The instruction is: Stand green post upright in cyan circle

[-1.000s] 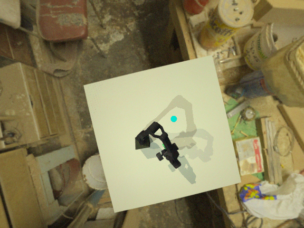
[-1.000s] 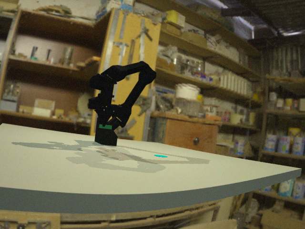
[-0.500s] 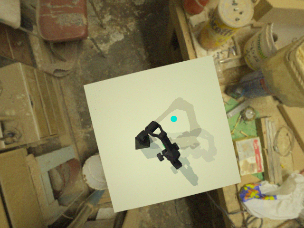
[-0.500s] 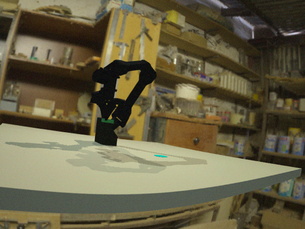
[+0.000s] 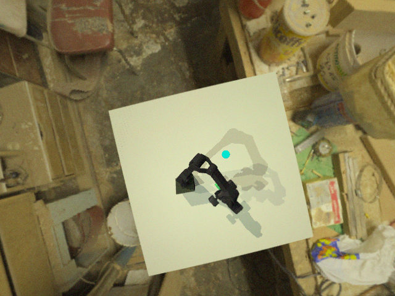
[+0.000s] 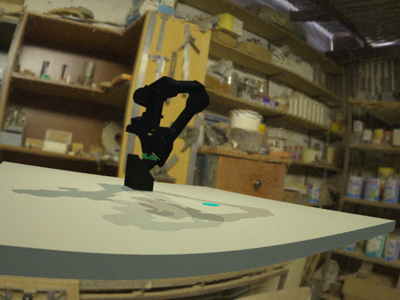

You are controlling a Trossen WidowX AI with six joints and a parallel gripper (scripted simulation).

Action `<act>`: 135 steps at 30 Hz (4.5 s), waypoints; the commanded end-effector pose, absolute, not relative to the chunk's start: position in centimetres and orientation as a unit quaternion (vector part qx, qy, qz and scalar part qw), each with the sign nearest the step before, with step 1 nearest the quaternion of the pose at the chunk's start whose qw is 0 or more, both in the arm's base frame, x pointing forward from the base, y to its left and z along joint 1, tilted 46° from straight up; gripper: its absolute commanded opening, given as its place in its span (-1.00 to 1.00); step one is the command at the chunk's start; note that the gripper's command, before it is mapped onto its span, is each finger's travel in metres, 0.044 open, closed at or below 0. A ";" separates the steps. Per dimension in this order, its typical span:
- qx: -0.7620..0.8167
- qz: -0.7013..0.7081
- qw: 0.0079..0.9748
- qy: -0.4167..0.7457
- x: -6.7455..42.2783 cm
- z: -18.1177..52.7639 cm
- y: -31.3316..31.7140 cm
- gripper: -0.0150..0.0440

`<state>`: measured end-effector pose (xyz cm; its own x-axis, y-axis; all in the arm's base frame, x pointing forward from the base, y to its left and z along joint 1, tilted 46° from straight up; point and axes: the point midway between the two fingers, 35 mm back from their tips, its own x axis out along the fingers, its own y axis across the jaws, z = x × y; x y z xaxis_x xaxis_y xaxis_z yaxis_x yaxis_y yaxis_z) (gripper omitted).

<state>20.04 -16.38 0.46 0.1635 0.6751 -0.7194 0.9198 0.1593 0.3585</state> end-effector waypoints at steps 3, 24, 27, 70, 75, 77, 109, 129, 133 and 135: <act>0.621 -0.129 0.447 0.631 21.4 1.6 -16.3 -0.42; 0.578 -0.077 0.503 0.638 25.6 5.4 -14.4 -0.42; 0.572 -0.069 0.510 0.639 26.1 6.0 -14.1 -0.42; 0.479 0.064 0.601 0.637 32.1 15.0 -6.5 -0.42; 0.467 0.082 0.609 0.636 32.5 16.2 -5.3 -0.42; 0.463 0.089 0.612 0.635 32.6 16.6 -4.9 -0.42; 0.400 0.045 0.655 0.639 32.3 15.1 -3.7 -0.42; 0.362 0.007 0.687 0.630 32.3 14.0 -3.4 -0.42; 0.355 -0.001 0.694 0.627 32.3 13.8 -3.3 -0.42; 0.351 -0.005 0.697 0.625 32.3 13.8 -3.3 -0.42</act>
